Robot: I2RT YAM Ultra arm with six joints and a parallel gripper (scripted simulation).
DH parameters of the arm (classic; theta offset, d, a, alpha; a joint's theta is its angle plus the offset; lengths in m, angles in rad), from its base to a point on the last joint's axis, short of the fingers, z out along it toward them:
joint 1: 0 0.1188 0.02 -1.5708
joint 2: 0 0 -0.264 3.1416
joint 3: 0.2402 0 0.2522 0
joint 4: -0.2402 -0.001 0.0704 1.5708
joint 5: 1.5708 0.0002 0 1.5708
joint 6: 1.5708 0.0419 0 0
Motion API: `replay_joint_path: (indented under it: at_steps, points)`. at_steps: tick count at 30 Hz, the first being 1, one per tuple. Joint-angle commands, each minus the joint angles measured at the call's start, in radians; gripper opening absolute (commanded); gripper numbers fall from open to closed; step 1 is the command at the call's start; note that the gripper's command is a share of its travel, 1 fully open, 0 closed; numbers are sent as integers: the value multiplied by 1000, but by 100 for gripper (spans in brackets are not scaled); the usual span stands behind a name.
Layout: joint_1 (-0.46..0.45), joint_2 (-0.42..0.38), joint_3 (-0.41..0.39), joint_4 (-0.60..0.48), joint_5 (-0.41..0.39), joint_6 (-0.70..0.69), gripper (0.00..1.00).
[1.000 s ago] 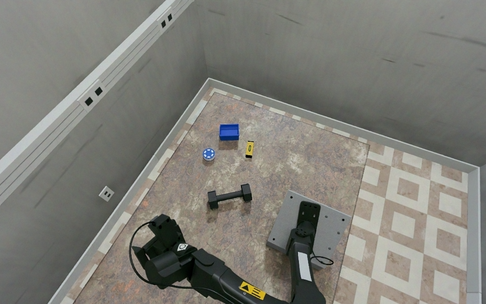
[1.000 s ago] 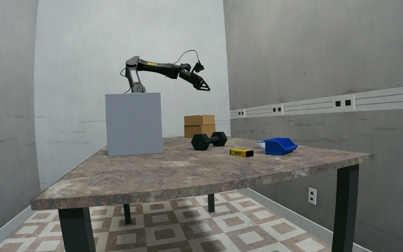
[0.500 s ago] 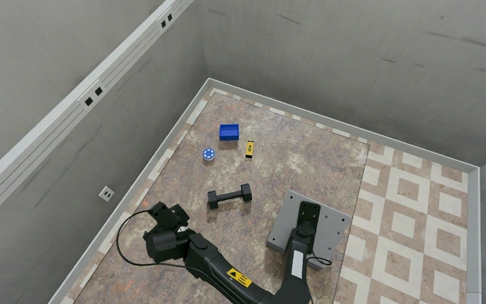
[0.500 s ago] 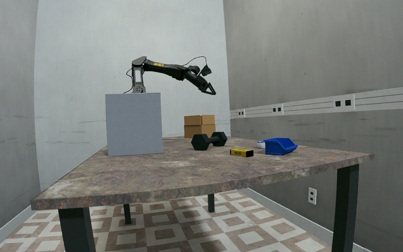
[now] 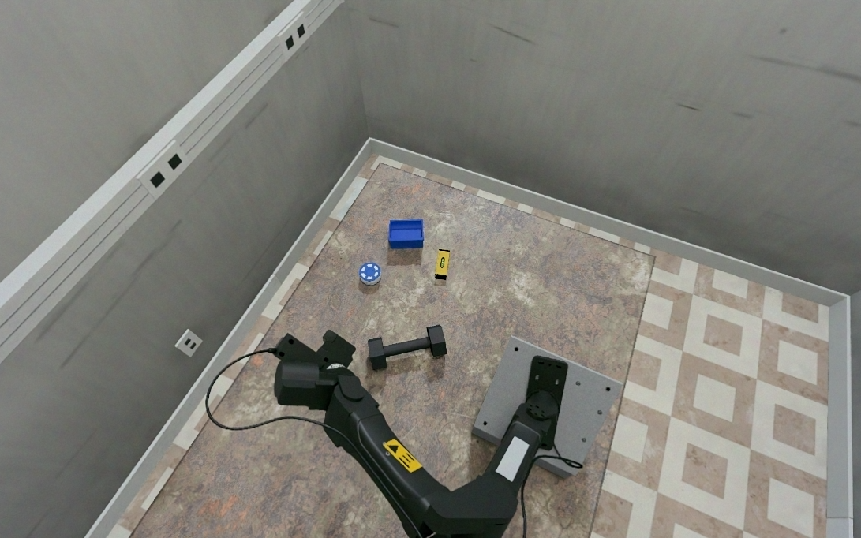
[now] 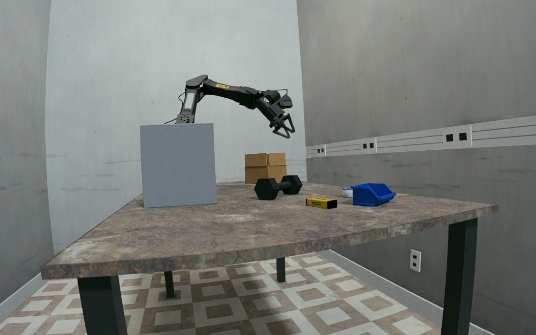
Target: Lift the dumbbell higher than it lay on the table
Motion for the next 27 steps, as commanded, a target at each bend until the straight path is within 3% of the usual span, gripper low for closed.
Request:
replay_joint_path:
  at_steps: [1, 14, 17, 18, 27]
  points:
    - [-43, 41, 32, -54, -32, -164, 100]
    - [-120, 217, 36, -166, -122, -593, 100]
    - [-120, 222, 43, -174, -122, -600, 100]
    - [-135, 256, 44, -196, -140, -684, 100]
    - [-192, 382, 43, -274, -209, -995, 100]
